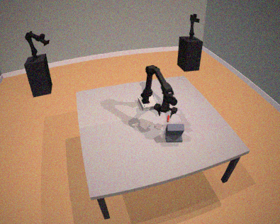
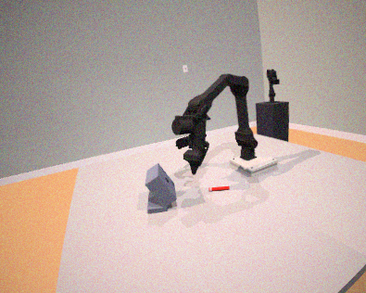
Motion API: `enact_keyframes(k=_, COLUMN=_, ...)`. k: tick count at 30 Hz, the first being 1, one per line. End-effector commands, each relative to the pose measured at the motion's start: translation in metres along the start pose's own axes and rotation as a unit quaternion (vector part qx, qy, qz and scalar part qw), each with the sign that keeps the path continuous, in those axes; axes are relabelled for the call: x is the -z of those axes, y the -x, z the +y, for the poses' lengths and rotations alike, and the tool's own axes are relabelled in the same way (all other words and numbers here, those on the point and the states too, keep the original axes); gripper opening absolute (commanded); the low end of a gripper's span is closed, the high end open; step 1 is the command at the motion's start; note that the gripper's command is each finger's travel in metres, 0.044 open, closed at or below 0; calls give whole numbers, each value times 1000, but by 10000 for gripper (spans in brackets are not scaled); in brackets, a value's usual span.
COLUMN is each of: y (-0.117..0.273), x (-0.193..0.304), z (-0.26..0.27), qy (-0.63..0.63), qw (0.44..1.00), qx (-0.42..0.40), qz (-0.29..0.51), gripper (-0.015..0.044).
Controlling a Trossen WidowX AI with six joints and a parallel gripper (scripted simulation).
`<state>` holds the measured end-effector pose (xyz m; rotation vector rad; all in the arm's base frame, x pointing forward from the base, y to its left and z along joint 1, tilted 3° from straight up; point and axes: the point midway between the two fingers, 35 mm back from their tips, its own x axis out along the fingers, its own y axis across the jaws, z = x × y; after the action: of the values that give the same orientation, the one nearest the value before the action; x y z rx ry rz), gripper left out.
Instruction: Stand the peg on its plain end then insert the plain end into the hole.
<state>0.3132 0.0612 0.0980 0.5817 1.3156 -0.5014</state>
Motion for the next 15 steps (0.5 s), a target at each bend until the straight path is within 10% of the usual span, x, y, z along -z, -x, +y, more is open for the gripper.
enact_keyframes(k=1, y=0, x=33, z=12, qy=68, qw=997, qx=7, qz=42, gripper=440)
enact_keyframes(k=15, y=-1, x=57, z=18, qy=114, qw=991, qx=12, qz=70, gripper=440)
